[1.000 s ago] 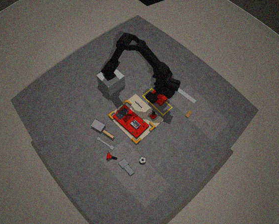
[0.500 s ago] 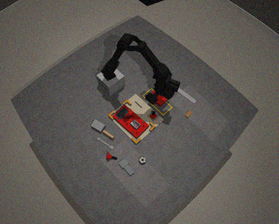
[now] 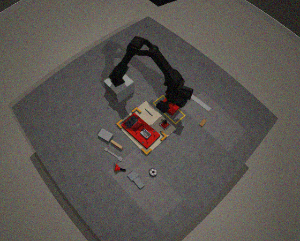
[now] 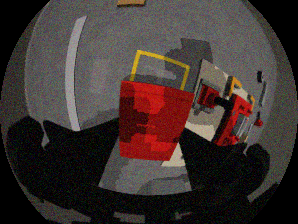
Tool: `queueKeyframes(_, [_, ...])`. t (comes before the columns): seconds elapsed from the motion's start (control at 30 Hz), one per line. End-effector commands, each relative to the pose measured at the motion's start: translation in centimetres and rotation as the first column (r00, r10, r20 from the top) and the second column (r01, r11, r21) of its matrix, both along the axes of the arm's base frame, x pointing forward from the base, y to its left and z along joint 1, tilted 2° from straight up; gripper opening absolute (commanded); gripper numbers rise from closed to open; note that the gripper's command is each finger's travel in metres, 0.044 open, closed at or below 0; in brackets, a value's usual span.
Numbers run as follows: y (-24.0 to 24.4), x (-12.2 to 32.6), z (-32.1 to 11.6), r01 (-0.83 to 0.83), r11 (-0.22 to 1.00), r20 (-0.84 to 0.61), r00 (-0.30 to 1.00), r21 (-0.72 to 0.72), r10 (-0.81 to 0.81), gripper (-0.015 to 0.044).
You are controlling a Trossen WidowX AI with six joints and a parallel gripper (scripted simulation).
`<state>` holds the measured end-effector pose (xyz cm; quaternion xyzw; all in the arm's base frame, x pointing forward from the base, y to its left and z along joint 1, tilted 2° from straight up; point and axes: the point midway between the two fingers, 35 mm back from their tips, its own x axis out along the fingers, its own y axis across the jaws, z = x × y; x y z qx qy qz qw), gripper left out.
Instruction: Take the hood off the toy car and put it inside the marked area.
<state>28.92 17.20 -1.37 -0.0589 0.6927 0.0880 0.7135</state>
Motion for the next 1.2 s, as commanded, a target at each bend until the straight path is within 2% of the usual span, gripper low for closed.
queueKeyframes(0.0, [0.0, -0.1, -0.4, 0.003, 1.000, -0.006, 1.000, 0.001, -0.003, 0.0000])
queueKeyframes(1.17, [0.1, -0.2, -2.0, 0.003, 1.000, -0.006, 1.000, 0.001, -0.003, 0.0000])
